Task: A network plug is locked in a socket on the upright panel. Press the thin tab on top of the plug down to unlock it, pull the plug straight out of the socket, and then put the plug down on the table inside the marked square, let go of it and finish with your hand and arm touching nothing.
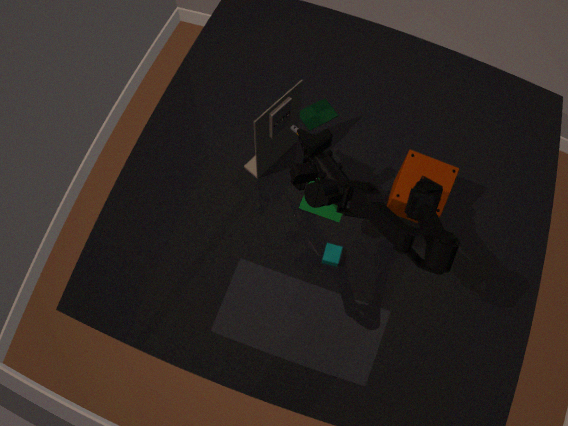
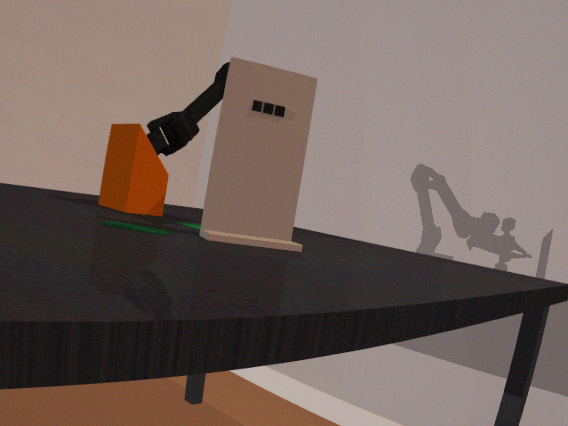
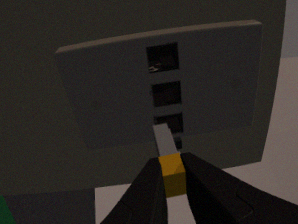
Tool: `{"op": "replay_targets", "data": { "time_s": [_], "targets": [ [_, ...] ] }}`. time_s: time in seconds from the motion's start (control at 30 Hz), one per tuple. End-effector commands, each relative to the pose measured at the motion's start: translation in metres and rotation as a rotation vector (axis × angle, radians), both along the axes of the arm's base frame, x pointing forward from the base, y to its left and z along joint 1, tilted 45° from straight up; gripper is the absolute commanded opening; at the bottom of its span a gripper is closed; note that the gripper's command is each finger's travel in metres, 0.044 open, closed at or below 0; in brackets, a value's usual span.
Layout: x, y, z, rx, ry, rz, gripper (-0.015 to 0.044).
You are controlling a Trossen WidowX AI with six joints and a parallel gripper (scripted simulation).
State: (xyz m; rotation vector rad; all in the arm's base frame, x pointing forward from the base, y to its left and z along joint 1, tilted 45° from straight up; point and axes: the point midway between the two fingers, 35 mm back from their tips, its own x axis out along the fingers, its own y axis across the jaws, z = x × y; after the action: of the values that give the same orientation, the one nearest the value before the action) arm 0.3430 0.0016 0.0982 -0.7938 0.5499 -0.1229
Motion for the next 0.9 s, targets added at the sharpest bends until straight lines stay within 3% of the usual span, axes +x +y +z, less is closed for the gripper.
{"op": "replay_targets", "data": {
  "time_s": [0.0,0.87],
  "targets": [
    [-0.002,-0.001,0.002,0.002,-0.007,-0.005,0.0000],
    [-0.014,0.000,0.004,0.002,-0.006,-0.005,0.0000]
  ]
}}
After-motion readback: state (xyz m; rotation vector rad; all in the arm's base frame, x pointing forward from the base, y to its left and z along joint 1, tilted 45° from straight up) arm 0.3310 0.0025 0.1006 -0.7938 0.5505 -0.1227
